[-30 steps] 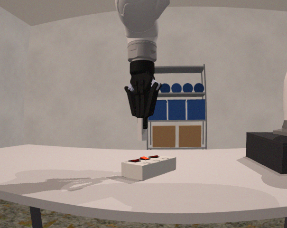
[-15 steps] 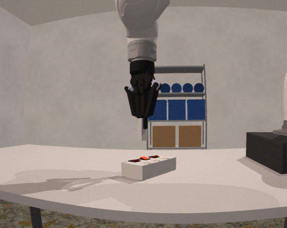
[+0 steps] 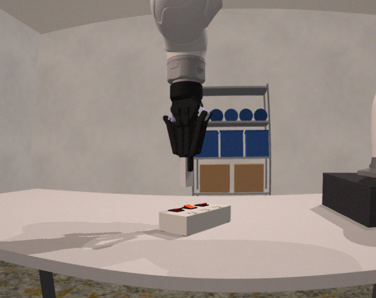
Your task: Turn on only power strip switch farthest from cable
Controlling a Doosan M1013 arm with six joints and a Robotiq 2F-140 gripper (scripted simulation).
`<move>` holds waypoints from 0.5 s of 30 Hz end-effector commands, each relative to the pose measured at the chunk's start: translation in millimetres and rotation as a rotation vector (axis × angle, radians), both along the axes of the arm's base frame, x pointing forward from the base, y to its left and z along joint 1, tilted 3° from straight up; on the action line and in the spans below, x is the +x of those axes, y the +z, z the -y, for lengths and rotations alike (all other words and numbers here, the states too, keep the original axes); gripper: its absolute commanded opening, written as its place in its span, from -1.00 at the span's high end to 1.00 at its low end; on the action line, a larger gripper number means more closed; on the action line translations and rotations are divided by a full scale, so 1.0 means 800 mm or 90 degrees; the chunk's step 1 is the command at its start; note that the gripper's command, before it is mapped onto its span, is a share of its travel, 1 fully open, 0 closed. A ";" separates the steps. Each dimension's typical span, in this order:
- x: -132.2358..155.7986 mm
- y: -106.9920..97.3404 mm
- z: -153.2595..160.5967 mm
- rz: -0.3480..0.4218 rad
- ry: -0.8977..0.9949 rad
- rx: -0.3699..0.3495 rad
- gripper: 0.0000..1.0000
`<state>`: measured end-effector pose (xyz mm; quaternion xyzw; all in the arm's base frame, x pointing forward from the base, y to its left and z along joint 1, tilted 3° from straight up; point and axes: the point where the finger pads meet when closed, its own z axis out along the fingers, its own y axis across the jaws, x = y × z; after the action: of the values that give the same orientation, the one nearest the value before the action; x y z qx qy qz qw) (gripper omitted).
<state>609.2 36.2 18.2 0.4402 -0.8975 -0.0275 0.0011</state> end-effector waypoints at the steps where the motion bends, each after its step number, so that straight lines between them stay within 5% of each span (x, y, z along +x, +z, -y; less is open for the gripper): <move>1: 0.000 -0.002 0.000 0.000 0.000 0.000 1.00; 15: -0.001 -0.023 -0.001 0.000 0.000 0.000 1.00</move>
<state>608.7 37.0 0.3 0.4402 -0.8975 -0.0275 0.0011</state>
